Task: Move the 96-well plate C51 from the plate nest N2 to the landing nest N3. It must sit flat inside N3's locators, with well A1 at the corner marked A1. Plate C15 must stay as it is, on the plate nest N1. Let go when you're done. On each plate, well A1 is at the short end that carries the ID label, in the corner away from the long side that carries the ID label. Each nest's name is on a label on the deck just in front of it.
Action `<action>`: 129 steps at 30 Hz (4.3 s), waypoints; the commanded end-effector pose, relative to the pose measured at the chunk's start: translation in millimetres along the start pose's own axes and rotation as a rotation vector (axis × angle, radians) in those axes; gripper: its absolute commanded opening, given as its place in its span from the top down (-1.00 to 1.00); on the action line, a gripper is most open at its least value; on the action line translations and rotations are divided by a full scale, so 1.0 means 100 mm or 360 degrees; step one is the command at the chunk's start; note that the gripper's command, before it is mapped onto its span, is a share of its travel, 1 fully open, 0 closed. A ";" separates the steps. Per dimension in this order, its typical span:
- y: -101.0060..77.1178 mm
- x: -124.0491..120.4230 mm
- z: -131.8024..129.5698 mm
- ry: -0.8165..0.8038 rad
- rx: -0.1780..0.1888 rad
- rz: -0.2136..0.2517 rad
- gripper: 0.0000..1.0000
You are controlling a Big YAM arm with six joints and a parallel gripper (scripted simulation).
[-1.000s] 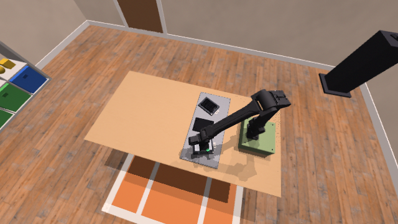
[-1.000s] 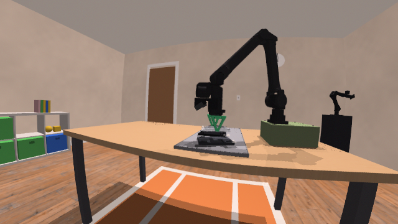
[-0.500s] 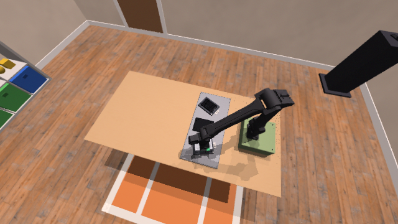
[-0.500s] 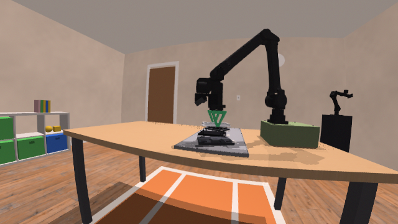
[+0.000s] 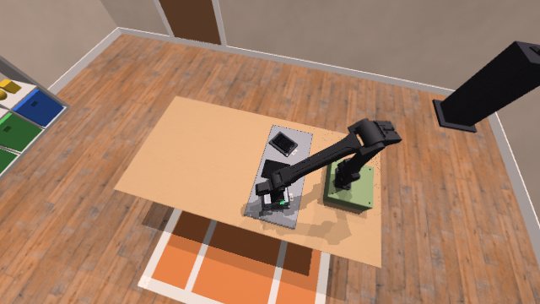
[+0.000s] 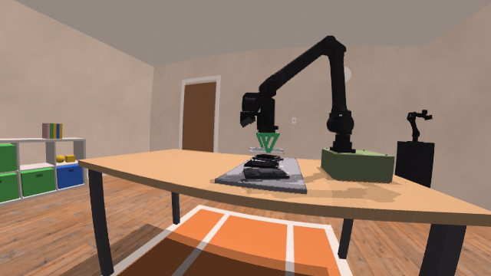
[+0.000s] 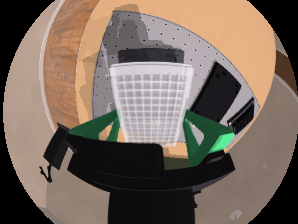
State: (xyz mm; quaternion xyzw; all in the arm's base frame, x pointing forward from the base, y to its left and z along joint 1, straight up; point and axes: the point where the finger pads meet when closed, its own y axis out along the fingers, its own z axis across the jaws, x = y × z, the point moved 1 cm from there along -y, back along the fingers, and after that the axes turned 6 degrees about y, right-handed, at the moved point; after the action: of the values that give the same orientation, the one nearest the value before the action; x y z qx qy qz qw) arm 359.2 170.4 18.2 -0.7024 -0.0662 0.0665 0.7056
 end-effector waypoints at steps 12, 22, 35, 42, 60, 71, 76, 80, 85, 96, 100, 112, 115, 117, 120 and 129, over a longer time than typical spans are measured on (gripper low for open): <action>-0.15 0.16 0.03 0.0004 0.0015 -0.0068 1.00; -0.22 0.17 -0.18 0.0305 0.0022 -0.0089 1.00; -0.14 0.08 -0.64 0.0520 0.0015 -0.0076 1.00; -0.16 0.12 -0.81 0.0520 0.0015 -0.0092 1.00; -0.20 0.14 -1.36 0.0519 0.0006 -0.0109 1.00; -0.16 0.23 -1.73 0.0520 -0.0002 -0.0101 1.00; -0.15 0.21 -1.89 0.0520 -0.0006 -0.0091 1.00; -0.17 0.17 -1.89 0.0520 -0.0006 -0.0094 1.00; -0.17 0.18 -1.83 0.0499 -0.0005 -0.0093 1.00; -0.17 0.18 -1.78 0.0500 -0.0004 -0.0092 1.00; -0.17 0.18 -1.77 0.0507 -0.0004 -0.0092 1.00; -0.17 0.17 -1.76 0.0517 -0.0003 -0.0091 1.00; 0.01 0.04 -1.73 0.0519 -0.0002 -0.0031 1.00; 0.06 0.01 -1.72 0.0518 -0.0001 -0.0021 1.00; 0.11 0.01 -1.72 0.0518 -0.0001 -0.0021 1.00; 0.21 0.05 -1.72 0.0517 -0.0002 -0.0032 1.00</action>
State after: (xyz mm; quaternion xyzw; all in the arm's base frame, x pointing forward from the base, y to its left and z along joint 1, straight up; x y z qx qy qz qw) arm 386.0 -4.9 -1.0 -0.7042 0.0529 -0.0481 0.7063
